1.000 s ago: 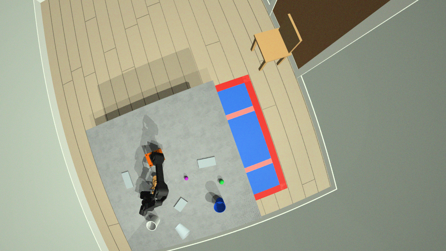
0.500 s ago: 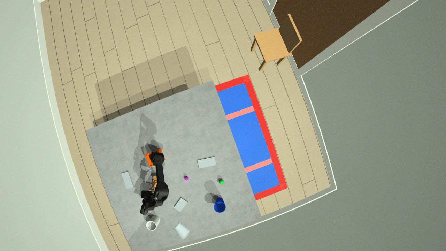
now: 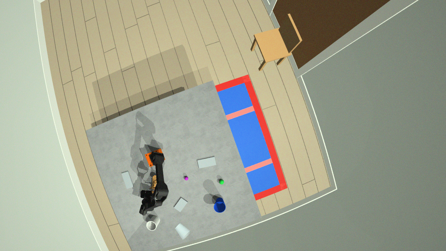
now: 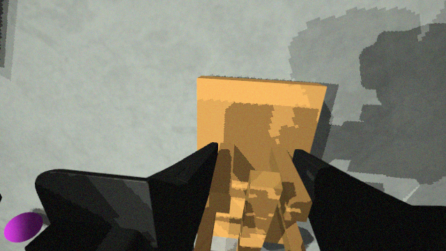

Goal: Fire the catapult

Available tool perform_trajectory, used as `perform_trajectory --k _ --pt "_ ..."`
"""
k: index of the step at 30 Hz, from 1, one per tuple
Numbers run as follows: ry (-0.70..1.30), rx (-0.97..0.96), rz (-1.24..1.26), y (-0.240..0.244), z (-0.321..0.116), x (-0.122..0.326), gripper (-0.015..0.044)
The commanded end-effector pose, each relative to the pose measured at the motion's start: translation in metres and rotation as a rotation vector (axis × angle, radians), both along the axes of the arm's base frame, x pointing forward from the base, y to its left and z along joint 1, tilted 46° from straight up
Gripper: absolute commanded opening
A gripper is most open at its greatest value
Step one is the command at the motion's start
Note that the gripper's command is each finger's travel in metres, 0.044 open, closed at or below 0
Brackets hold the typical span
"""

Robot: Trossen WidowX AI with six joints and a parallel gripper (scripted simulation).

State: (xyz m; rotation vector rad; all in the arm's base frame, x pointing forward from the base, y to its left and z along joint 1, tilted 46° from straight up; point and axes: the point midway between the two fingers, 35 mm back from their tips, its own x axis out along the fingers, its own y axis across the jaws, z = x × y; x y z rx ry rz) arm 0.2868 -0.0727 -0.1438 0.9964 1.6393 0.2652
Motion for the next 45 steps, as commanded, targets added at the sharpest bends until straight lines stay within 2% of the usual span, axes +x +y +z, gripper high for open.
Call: perform_trajectory --k 1,45 --pt "-0.021 -0.021 -0.012 -0.031 0.025 0.003 0.0" --pt "-0.02 -0.017 -0.008 0.002 -0.007 0.005 0.0"
